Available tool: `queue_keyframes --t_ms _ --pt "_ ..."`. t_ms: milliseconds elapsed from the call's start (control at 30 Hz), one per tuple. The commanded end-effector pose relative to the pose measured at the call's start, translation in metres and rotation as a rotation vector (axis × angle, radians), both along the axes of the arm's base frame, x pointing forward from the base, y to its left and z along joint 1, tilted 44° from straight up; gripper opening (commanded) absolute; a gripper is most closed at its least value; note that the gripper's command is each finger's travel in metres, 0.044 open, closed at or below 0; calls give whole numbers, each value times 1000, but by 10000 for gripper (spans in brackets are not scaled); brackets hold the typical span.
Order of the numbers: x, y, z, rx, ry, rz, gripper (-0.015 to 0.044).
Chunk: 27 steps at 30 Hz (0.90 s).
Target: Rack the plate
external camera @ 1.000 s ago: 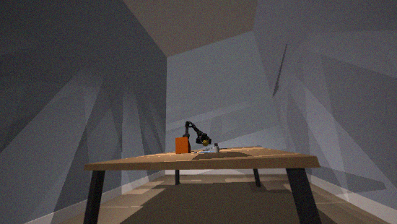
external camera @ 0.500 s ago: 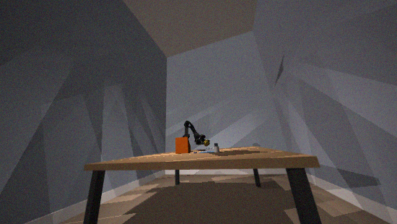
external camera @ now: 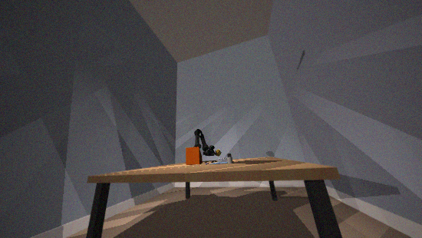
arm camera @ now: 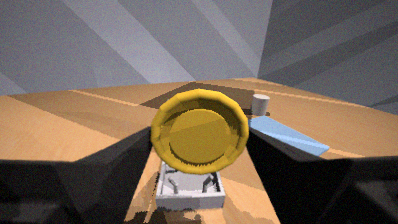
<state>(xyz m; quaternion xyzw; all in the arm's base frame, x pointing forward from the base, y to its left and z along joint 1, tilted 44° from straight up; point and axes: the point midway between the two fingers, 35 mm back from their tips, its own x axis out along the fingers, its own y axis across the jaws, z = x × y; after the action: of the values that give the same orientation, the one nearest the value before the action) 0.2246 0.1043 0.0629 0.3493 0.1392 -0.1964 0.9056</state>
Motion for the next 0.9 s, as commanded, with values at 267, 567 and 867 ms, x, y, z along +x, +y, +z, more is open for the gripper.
queue_keyframes --t_ms 267,567,867 --pt "-5 0 6 9 -67 3 0" --pt "0 8 -5 8 -63 5 0" --pt "8 15 -18 10 -62 7 0"
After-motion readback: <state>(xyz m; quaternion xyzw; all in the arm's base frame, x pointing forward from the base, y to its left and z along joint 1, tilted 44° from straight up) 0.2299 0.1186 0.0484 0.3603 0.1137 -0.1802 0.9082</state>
